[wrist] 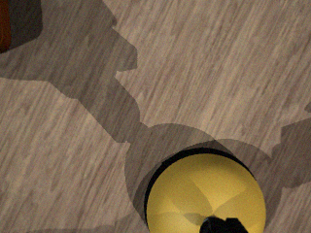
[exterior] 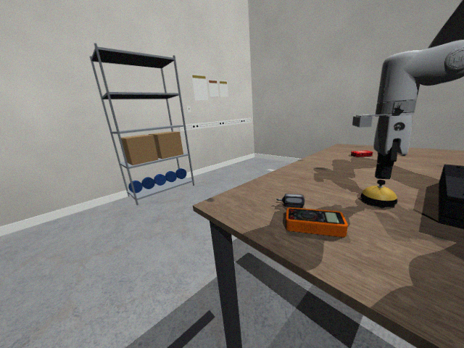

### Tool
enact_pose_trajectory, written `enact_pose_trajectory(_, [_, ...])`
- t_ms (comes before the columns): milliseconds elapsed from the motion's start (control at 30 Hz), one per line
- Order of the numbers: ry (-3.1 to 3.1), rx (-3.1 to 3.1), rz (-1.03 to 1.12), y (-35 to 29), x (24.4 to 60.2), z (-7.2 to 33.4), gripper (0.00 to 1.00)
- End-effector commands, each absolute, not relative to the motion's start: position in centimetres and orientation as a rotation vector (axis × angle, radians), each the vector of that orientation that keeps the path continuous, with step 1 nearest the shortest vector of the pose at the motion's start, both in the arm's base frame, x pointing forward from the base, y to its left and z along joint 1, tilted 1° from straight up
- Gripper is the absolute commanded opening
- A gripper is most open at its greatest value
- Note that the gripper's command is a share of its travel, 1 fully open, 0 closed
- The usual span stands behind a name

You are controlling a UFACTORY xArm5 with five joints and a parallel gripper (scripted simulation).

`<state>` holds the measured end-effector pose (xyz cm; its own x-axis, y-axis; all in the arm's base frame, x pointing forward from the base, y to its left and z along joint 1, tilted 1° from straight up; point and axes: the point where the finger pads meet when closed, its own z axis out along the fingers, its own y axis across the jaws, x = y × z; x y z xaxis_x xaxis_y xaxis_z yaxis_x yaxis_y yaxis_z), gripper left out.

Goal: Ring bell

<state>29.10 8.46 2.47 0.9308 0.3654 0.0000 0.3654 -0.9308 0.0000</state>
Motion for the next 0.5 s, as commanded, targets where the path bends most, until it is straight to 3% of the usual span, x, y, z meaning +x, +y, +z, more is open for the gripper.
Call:
enact_pose_trajectory(0, [0.584, 3.087, -0.003, 8.49, 29.21, 2.17, 0.0])
enact_pose_trajectory(467, [0.584, 3.086, -0.012, 8.48, 29.21, 1.6, 0.0])
